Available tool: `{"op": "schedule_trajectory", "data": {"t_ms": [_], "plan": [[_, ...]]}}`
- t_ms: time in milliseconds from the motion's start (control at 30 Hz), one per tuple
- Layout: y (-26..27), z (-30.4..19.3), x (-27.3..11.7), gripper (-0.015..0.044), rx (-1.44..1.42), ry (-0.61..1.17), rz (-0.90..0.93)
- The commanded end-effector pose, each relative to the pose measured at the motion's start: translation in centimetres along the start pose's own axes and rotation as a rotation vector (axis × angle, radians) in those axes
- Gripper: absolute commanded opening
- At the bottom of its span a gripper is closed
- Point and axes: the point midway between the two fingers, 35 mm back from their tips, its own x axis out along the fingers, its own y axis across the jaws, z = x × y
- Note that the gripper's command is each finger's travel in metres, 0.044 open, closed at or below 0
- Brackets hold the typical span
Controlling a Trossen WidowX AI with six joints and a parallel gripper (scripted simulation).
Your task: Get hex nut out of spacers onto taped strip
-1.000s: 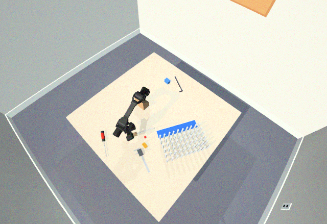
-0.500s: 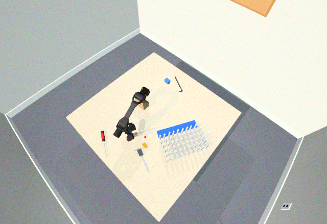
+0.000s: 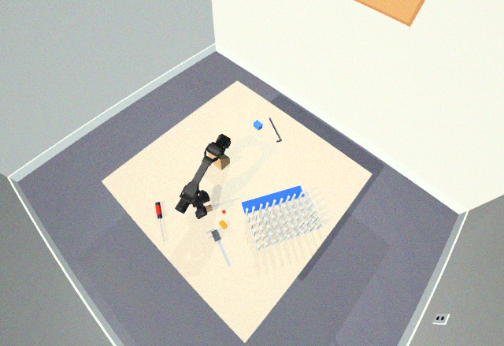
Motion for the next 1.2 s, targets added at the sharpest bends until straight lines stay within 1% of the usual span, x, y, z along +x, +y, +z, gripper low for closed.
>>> {"op": "schedule_trajectory", "data": {"t_ms": [0, 1167], "plan": [[0.1, 0.0, 0.4, 0.0, 0.008, -0.006, -0.004], [1.4, -0.3, 3.0, 0.0, 0.008, -0.007, -0.004]]}}
